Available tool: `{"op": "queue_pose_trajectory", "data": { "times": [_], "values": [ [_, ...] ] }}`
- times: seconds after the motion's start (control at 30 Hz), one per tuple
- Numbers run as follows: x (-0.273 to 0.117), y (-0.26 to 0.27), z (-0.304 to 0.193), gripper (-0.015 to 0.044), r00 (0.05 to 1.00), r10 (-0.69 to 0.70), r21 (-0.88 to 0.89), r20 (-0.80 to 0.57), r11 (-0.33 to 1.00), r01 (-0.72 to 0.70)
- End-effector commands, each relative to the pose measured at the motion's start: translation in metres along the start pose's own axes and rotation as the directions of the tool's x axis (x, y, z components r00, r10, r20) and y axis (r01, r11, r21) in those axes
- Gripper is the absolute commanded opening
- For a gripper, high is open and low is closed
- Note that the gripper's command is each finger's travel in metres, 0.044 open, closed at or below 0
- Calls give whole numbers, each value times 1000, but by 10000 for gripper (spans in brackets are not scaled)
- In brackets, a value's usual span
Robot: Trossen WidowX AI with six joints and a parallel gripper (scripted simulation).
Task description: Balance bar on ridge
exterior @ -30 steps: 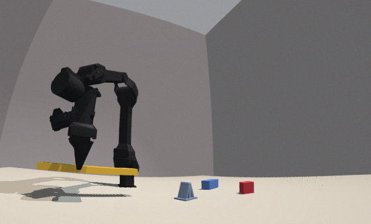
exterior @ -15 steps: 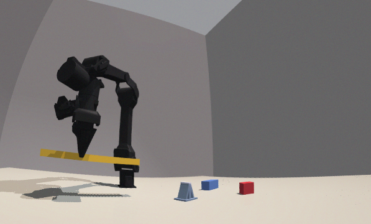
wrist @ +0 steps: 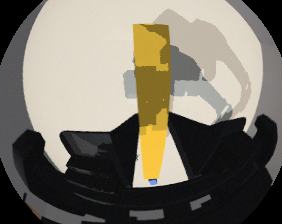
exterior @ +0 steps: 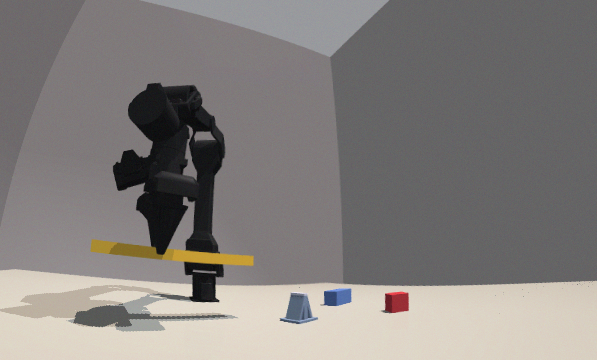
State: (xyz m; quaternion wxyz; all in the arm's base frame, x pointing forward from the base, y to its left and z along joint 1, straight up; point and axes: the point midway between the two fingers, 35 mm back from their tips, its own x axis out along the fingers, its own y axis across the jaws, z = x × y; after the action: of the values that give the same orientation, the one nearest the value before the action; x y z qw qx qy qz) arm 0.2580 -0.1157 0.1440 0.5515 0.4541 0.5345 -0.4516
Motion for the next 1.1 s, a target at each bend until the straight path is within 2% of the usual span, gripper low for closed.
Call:
{"op": "queue_pose_trajectory", "data": {
  "times": [0.0, 1.07],
  "values": [
    [-2, 12, -14, 0, 1000, 7, -10, -1, 1000, -7],
    [-5, 58, -128, 0, 1000, 12, -107, -13, 994, -13]
  ]
}}
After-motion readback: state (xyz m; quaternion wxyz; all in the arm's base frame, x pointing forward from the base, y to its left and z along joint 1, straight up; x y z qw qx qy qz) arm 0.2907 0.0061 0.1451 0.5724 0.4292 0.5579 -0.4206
